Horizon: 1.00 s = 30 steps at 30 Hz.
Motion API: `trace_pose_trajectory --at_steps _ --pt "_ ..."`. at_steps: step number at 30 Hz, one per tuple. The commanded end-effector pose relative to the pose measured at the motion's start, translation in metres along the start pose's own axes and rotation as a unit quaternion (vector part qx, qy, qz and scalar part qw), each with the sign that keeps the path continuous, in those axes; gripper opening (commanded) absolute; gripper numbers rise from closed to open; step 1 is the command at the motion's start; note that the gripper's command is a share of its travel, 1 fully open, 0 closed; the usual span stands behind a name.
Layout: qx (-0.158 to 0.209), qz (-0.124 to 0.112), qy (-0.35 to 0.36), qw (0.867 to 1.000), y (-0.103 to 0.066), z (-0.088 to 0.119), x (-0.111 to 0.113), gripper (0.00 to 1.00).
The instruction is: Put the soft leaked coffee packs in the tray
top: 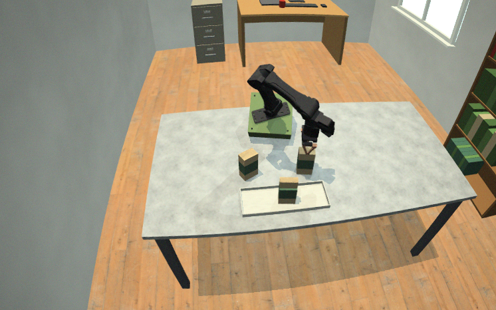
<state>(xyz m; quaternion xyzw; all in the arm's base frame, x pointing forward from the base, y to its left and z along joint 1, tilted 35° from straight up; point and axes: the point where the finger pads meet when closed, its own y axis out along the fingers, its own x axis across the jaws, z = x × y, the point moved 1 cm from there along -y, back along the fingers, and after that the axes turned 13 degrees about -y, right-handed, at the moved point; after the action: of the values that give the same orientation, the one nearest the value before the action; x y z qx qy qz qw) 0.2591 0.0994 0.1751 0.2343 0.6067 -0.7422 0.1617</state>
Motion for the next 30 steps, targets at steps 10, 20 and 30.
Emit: trace_pose_trajectory --at_steps 10,20,30 --pt "-0.027 0.019 0.009 0.999 -0.0122 -0.0079 -0.011 0.77" --pt "-0.027 0.019 0.009 0.999 -0.0122 -0.0079 -0.0109 0.77" --pt "-0.027 0.018 0.008 0.999 -0.0115 -0.0086 -0.0105 0.77"
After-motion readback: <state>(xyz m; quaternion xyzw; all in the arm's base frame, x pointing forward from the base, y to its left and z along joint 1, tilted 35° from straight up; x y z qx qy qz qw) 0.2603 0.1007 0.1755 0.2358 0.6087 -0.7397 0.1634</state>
